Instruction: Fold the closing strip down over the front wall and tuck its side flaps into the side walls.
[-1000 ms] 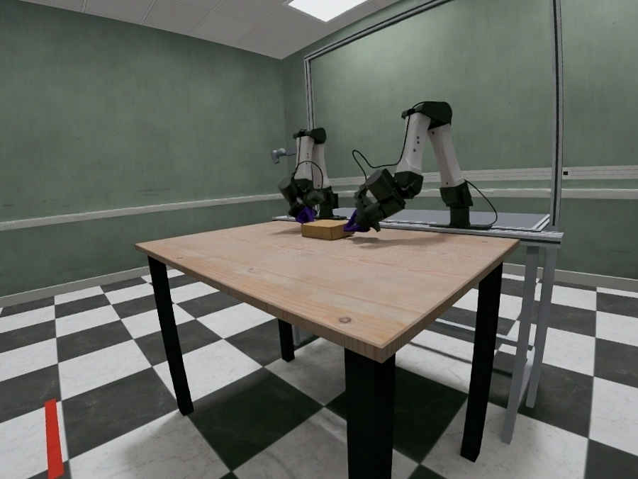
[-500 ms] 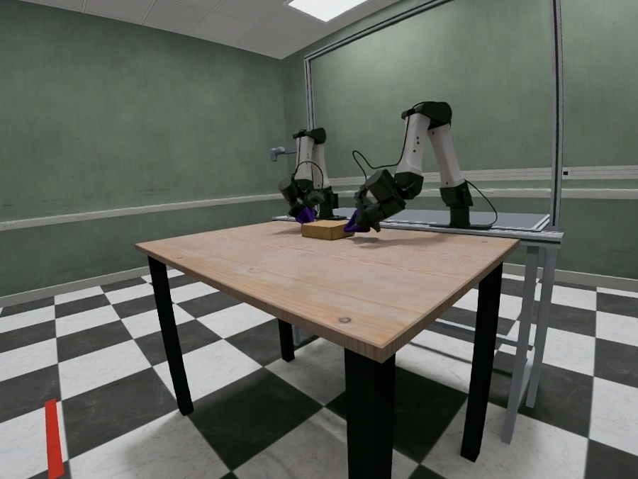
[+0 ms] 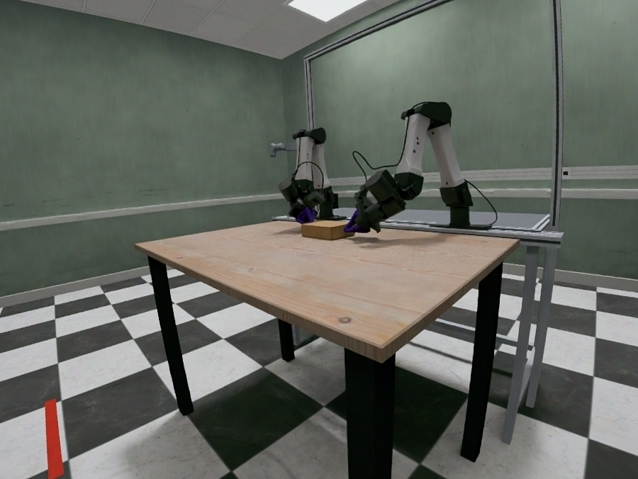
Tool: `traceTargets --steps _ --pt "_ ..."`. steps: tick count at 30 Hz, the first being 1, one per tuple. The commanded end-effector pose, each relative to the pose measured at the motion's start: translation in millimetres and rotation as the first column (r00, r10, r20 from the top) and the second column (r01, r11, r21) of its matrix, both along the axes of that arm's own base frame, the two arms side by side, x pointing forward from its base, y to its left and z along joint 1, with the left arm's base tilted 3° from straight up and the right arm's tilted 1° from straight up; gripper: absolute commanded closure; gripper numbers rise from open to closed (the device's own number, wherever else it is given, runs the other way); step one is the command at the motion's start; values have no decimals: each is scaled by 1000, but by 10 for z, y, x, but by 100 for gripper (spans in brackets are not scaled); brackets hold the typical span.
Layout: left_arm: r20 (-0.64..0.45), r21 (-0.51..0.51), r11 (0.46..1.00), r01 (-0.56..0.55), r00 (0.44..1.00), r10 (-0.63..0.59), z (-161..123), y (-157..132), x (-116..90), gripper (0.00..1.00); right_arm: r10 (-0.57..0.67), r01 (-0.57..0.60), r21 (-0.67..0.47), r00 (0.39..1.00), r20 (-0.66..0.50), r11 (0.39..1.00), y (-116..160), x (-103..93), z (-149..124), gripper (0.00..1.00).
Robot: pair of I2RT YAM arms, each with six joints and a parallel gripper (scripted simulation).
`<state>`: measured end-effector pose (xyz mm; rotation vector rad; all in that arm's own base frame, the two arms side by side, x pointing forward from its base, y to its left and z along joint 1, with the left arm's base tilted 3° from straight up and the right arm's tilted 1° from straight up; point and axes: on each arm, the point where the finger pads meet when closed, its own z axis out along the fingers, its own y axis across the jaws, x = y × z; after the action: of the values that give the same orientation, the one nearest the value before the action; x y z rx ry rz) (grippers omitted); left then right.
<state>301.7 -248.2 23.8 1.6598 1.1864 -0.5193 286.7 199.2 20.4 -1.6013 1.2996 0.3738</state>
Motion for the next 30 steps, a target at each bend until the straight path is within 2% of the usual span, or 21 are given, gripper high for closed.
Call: traceTargets --steps 1,30 --pt "-13 -14 999 31 999 -31 -47 -74 -110 99 39 -39 28 999 12 999 99 -70 47 99" --pt "-10 -15 999 31 999 -31 -55 -78 -101 99 39 -39 25 999 0 999 94 -87 -9 99"
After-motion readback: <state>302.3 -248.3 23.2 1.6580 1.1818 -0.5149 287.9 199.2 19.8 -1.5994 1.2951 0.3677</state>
